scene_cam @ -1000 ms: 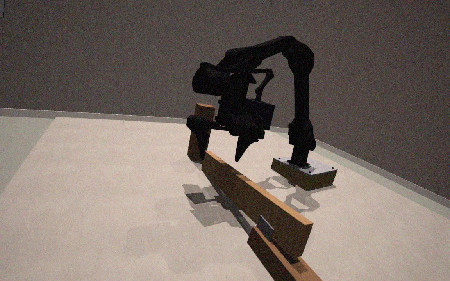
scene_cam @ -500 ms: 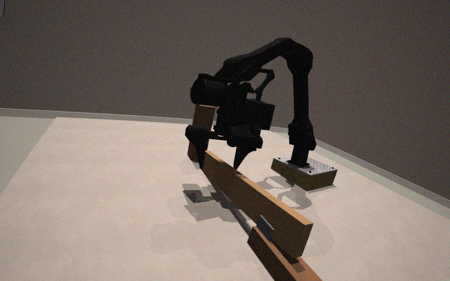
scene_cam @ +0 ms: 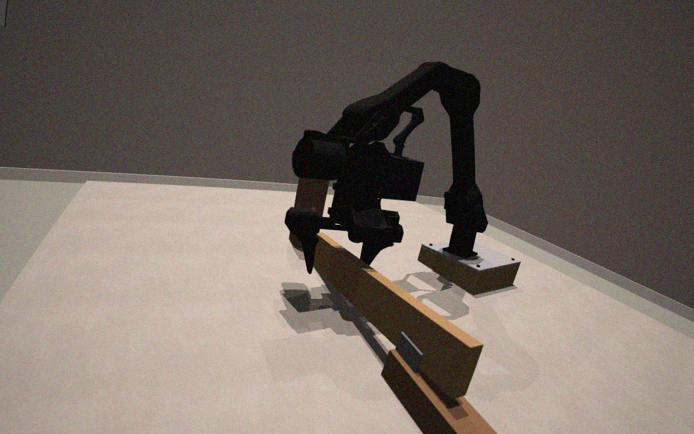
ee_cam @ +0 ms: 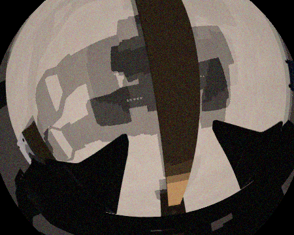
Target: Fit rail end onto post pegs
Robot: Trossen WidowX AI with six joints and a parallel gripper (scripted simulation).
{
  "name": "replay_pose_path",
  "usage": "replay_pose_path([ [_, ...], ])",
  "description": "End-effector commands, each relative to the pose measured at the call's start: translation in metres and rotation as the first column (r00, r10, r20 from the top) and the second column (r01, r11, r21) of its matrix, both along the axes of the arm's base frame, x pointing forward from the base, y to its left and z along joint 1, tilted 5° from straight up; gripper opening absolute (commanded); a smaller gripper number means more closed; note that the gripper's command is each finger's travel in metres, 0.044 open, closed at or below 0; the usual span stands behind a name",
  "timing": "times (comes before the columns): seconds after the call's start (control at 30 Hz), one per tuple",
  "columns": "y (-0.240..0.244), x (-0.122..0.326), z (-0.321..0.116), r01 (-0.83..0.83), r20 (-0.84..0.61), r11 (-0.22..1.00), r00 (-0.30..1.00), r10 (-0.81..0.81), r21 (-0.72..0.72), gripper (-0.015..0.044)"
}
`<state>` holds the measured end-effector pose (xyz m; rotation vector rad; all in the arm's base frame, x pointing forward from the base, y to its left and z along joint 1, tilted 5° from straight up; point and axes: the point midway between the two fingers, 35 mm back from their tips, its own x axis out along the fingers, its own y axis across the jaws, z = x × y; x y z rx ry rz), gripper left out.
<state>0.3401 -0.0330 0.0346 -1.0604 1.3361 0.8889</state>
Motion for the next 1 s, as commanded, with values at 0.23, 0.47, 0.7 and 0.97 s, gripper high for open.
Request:
replay_pose_path([
  [0.23, -0.0007, -0.0026, -0.0057, -0.004, -0.01, 1.0, 1.0, 0.004, -0.004, 0.023],
  [0.47, -0.0007, -0.0026, -0.0057, -0.004, -0.01, 1.0, 1.0, 0.004, -0.004, 0.0046],
  [0.7, -0.0007, -0.0026, -0.0057, -0.004, -0.01, 1.0, 1.0, 0.004, -0.004, 0.0],
  [0.97, -0.0007, -0.0026, -0.0057, -0.004, -0.01, 1.0, 1.0, 0.004, -0.004, 0.0],
])
